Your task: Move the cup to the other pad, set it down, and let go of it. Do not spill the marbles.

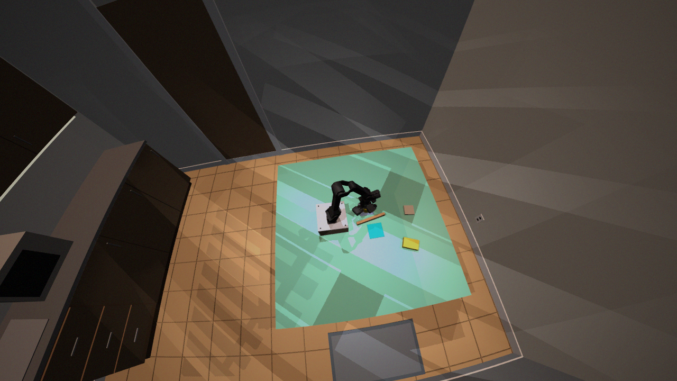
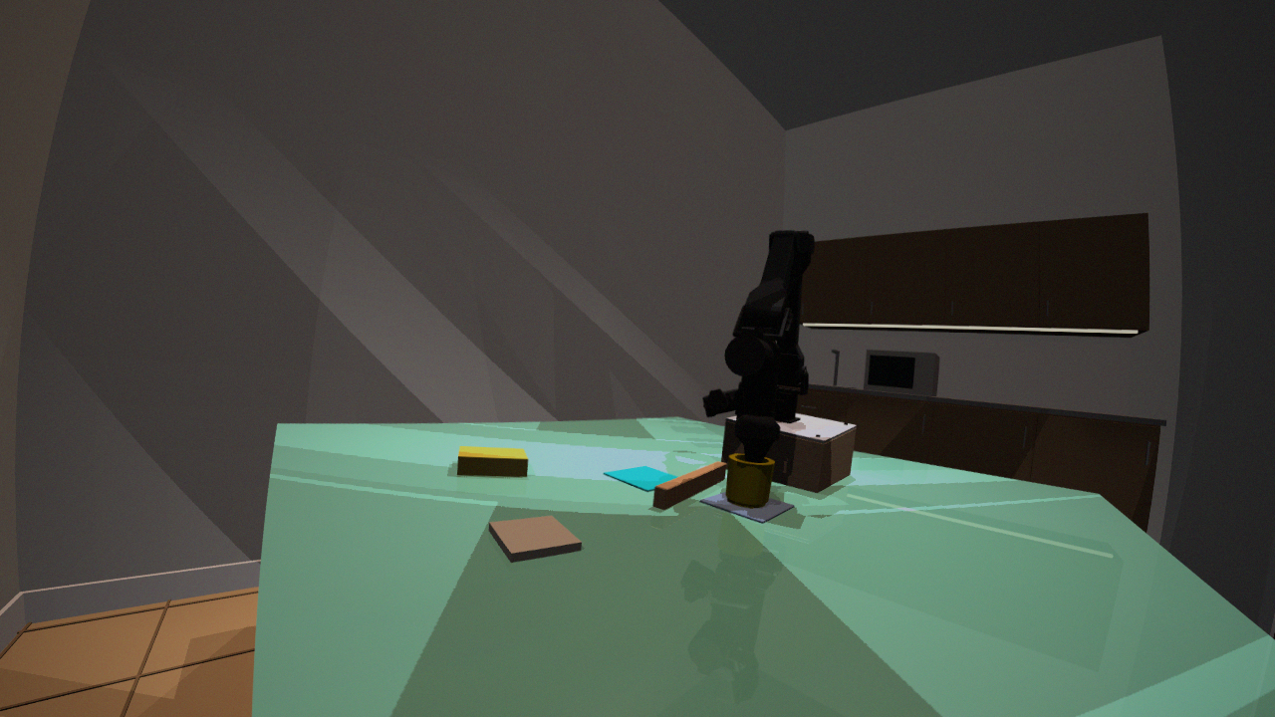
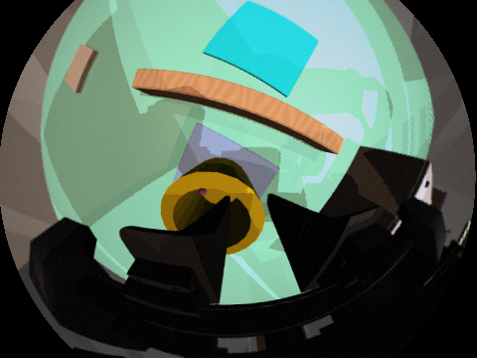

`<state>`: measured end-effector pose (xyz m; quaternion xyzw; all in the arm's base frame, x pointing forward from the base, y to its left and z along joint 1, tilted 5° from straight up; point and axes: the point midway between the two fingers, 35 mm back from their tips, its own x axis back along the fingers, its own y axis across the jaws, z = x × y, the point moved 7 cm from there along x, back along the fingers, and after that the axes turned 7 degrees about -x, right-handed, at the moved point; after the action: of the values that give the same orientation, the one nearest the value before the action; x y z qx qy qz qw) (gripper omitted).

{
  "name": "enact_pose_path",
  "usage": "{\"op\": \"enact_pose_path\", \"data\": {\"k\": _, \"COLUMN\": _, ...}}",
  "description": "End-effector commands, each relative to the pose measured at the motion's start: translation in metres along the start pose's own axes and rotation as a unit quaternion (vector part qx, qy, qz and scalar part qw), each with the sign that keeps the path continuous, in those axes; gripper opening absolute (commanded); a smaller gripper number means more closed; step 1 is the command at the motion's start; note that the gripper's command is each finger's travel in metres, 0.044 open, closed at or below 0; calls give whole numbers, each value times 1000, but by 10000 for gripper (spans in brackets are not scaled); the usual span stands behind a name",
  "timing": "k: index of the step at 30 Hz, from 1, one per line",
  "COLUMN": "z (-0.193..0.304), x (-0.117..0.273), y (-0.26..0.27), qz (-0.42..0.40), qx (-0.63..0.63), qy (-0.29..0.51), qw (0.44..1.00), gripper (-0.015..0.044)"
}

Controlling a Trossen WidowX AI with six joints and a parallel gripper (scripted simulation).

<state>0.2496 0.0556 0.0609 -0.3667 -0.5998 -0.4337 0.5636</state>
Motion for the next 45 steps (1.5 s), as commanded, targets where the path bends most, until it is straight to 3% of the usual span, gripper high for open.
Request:
{"op": "enact_pose_path", "data": {"k": 1, "z": 0, "x": -6, "y": -1, "qz": 0, "qx": -2, "qy": -2, "qw": 1000, "gripper": 166}}
{"op": "enact_pose_path", "data": {"k": 5, "z": 0, "x": -8, "y": -1, "qz": 0, "qx": -2, "qy": -2, "qw": 1000, "gripper": 166}}
{"op": "enact_pose_path", "data": {"k": 29, "z": 0, "x": -7, "y": -1, "qz": 1, "qx": 0, "qy": 0, "qw": 1000, "gripper": 0}}
{"op": "enact_pose_path", "data": {"k": 45, "z": 1, "x": 36, "y": -1, "qz": 0, "qx": -1, "qy": -1, "qw": 1000, "gripper": 0}}
